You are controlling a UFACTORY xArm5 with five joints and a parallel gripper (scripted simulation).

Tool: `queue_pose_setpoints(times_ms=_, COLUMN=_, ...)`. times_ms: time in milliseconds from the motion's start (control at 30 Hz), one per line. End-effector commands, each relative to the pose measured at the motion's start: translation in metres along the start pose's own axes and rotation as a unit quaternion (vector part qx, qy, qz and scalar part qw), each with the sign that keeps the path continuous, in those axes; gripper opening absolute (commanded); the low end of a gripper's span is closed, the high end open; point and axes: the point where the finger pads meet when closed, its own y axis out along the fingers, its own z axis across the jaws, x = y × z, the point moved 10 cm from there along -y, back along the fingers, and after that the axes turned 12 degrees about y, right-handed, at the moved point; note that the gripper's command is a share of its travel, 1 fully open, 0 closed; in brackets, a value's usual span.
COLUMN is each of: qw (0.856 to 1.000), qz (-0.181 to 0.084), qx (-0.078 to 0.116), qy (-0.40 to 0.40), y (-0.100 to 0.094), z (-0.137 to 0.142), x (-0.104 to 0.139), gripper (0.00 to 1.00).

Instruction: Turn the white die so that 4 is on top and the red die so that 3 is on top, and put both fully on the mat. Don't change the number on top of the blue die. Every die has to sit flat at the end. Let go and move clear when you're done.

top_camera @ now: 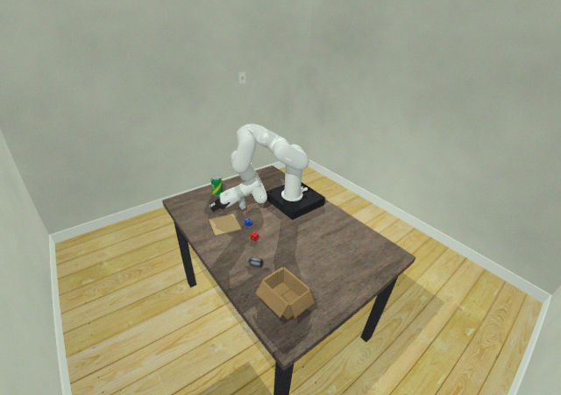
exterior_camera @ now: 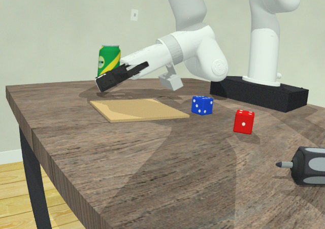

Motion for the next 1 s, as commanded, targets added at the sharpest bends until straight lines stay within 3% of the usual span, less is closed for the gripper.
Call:
queue_pose_setpoints(times_ms=0, qw=1.0, qz=-0.001, qx=0.0, qy=0.0, y=0.0005, z=0.0, x=-0.0002, gripper=0.27)
queue_pose_setpoints(times_ms=967, qw=1.0, qz=-0.001, qx=0.0, qy=0.0, y=0.0041, z=-0.0015, x=-0.0069, gripper=0.27)
